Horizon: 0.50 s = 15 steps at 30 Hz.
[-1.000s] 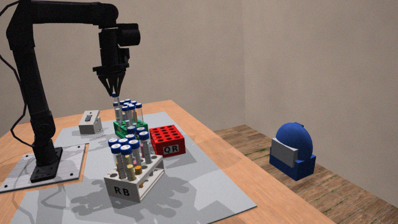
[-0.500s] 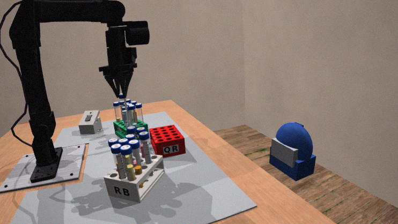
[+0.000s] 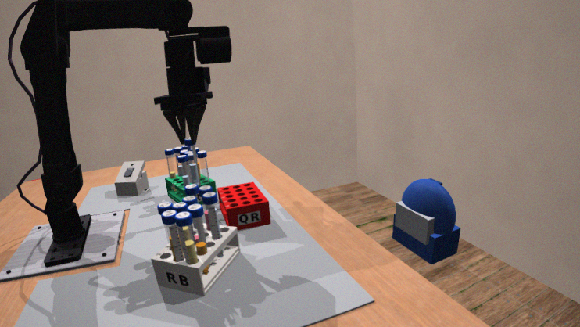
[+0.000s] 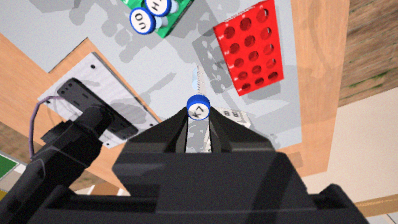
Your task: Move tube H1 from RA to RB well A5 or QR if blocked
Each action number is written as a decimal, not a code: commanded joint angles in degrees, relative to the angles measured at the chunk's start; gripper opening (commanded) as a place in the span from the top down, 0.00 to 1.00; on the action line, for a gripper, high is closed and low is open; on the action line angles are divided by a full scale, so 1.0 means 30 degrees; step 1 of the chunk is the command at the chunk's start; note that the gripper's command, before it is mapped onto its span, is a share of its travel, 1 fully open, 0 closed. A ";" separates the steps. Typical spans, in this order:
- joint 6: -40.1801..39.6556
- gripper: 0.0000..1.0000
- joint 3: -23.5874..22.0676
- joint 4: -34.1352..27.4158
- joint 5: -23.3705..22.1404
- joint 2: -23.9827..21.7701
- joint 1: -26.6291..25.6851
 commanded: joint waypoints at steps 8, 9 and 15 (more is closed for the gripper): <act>0.0732 1.00 0.1214 -0.0313 -0.0132 -0.0023 -0.0928; 0.1356 1.00 0.1226 -0.0319 -0.0139 0.0022 -0.0789; 0.5001 1.00 0.1218 -0.0308 -0.0223 0.0013 -0.0852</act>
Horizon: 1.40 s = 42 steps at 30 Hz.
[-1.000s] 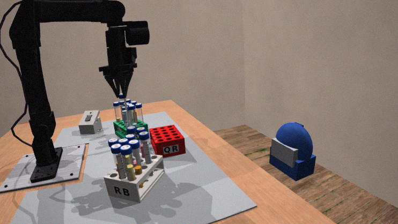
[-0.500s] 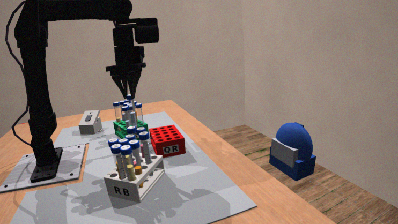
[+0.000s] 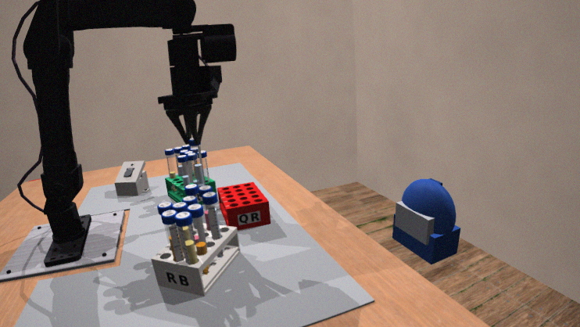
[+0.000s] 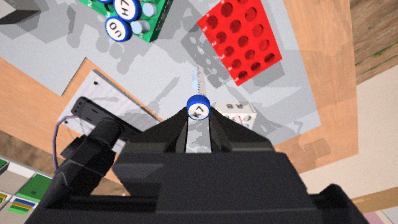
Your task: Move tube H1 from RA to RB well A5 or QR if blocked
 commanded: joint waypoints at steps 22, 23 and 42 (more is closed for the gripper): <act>1.4871 1.00 0.0573 -0.0273 -0.0201 -0.0511 -0.0032; 1.5504 1.00 0.0572 -0.0273 -0.0199 -0.0512 -0.0034; 2.6322 1.00 0.0567 -0.0267 -0.0154 -0.0517 -0.0037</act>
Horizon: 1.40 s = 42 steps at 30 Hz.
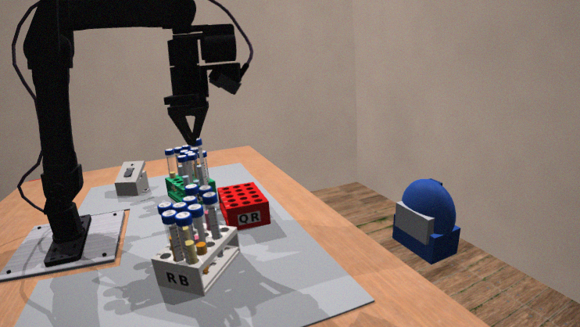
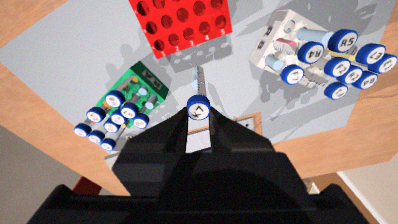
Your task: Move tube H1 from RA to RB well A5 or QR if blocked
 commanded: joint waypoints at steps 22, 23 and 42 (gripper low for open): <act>1.0367 1.00 0.0851 -0.0306 0.0036 0.0319 0.1446; 1.0572 1.00 0.0907 -0.0312 0.0032 0.0368 0.1650; 1.2158 1.00 0.2761 -0.0584 0.0075 0.2080 0.2904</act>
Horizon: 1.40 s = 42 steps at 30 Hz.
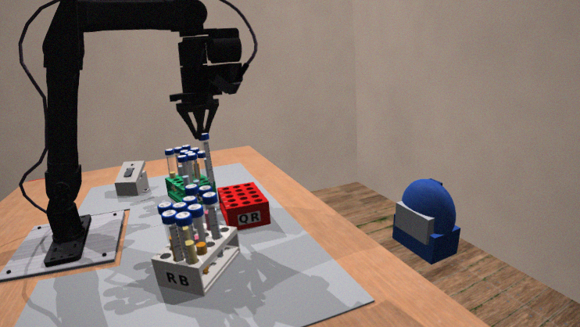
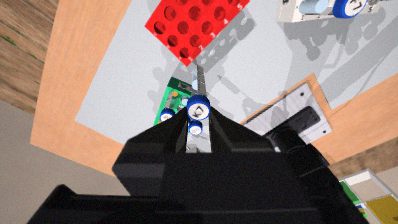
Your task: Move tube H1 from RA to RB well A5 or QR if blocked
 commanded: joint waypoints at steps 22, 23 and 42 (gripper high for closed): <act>-0.0327 1.00 0.4177 -0.1088 0.0095 0.2924 -0.0479; -0.0338 1.00 0.4364 -0.1088 0.0096 0.3061 -0.0490; -0.0360 1.00 0.6015 -0.1174 0.0027 0.4178 -0.0429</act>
